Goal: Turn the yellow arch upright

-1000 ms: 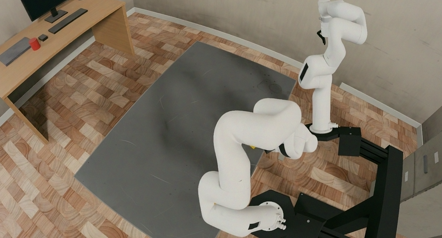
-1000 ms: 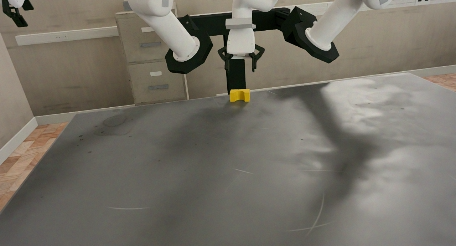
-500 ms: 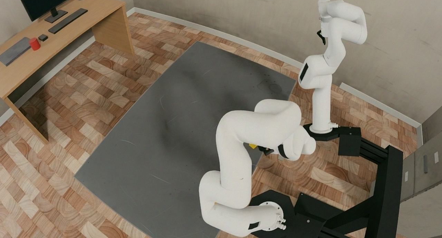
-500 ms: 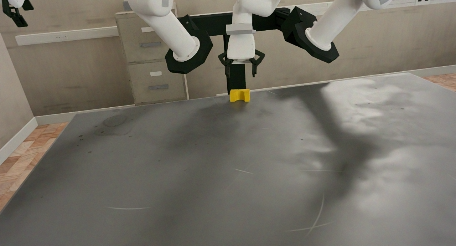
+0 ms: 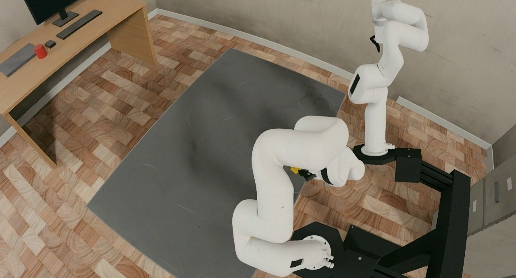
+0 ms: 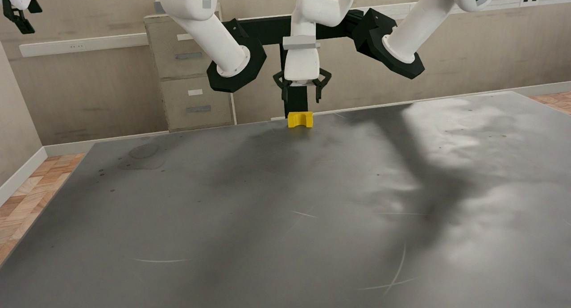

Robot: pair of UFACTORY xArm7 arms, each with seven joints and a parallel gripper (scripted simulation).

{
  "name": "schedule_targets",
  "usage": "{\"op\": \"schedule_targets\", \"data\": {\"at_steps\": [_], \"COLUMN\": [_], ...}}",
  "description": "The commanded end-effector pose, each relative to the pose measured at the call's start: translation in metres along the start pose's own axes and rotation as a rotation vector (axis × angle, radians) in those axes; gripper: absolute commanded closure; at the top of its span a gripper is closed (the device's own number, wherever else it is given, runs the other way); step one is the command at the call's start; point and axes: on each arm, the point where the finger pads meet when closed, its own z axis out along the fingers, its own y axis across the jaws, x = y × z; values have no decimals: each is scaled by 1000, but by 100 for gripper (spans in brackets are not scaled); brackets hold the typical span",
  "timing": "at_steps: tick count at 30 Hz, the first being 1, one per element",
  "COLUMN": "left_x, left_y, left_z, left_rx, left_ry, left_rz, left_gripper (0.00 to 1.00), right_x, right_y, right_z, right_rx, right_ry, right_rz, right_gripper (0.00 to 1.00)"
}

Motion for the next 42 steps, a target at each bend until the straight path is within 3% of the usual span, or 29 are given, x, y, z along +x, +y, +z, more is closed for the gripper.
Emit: {"op": "schedule_targets", "data": {"at_steps": [1,36,42], "left_x": [1,1,1], "left_y": [2,2,2], "left_z": [13,14,26], "left_rx": [-4,-4,-4], "left_ry": [1,1,1], "left_rz": [-3,-3,-3], "left_gripper": [0,0,0], "right_x": [1,1,1], "right_y": [1,1,1], "right_z": [-2,-2,-2], "right_rx": [1,1,1], "right_ry": [4,4,4], "right_rz": [2,2,2], "right_gripper": [0,0,0]}}
